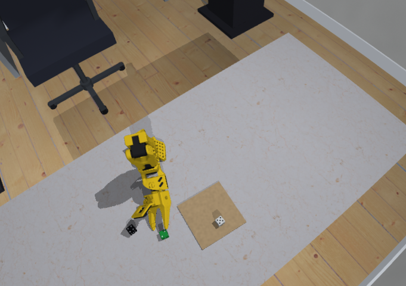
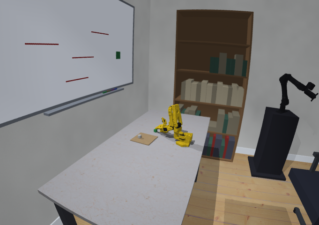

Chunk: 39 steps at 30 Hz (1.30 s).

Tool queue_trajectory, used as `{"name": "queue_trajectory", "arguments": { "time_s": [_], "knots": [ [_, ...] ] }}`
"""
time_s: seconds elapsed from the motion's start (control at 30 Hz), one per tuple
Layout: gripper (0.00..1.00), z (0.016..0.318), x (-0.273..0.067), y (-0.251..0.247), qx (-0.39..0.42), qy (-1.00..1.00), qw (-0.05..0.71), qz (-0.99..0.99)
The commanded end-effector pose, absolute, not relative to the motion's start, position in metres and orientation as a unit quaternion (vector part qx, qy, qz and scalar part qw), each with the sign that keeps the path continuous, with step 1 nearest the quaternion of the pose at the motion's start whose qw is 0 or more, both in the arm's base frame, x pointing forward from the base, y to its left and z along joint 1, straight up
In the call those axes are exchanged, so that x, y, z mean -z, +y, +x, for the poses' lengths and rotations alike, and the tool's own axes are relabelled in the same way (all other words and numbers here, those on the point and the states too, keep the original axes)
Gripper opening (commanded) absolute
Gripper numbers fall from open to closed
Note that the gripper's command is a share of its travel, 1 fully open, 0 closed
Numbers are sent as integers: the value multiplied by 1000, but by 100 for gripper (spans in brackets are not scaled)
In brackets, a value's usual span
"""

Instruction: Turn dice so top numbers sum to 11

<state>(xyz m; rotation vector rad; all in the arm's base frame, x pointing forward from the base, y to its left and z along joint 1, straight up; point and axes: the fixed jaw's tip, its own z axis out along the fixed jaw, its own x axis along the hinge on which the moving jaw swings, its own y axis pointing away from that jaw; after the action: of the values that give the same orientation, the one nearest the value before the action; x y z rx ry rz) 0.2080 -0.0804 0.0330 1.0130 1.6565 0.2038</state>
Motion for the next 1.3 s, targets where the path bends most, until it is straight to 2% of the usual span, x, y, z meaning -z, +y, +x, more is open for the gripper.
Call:
{"name": "queue_trajectory", "arguments": {
  "time_s": [0.0,0.43,1.0,1.27],
  "knots": [
    [29,198,-49,-76,-174,629,561,510],
    [29,201,-47,-77,-174,628,561,510],
    [29,217,-25,-82,-186,626,524,547],
    [29,231,-8,-86,-144,678,490,529]
  ]
}}
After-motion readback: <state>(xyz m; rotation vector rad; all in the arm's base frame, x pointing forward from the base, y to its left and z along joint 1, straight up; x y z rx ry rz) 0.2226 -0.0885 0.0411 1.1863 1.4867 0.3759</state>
